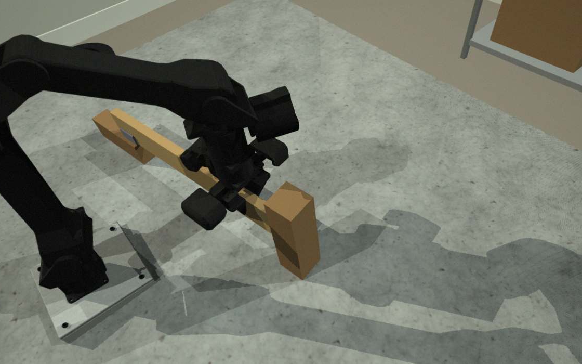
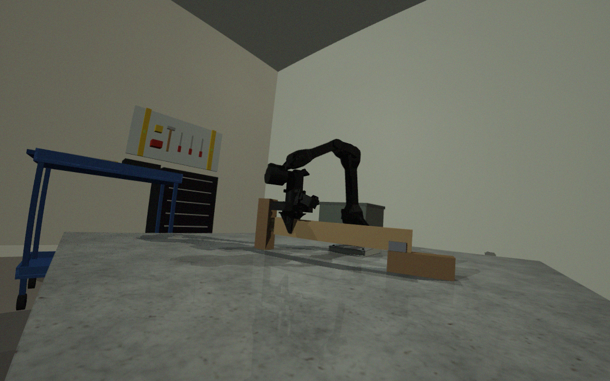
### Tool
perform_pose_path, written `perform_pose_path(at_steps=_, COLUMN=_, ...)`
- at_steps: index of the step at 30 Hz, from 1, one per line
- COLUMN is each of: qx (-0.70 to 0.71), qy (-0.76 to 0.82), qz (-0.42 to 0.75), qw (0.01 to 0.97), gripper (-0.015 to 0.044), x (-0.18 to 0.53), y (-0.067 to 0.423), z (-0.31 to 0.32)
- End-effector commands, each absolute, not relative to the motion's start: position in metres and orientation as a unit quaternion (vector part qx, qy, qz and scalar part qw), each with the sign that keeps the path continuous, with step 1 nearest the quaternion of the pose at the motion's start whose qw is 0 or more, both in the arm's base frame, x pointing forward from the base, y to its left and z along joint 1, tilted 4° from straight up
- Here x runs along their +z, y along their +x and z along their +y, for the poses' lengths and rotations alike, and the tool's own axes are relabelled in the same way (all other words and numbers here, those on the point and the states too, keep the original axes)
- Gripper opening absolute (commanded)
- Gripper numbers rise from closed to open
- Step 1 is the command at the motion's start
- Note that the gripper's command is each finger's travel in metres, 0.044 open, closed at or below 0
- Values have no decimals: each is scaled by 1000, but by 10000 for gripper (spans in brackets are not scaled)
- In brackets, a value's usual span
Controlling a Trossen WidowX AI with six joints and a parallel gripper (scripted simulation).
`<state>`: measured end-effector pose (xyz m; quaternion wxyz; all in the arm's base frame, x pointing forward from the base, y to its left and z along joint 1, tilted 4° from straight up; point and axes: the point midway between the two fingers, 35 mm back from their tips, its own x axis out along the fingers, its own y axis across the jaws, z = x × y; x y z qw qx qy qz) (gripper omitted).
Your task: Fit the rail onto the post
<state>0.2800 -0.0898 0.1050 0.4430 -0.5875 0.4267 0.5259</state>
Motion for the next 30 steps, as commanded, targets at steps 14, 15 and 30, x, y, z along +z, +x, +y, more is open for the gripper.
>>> perform_pose_path(at_steps=14, qx=523, qy=-591, qz=426, qw=443, gripper=0, x=108, y=283, z=-96)
perform_pose_path(at_steps=15, qx=523, qy=-591, qz=426, qw=443, gripper=0, x=108, y=283, z=-96)
perform_pose_path(at_steps=30, qx=523, qy=-591, qz=426, qw=443, gripper=0, x=108, y=284, z=-101)
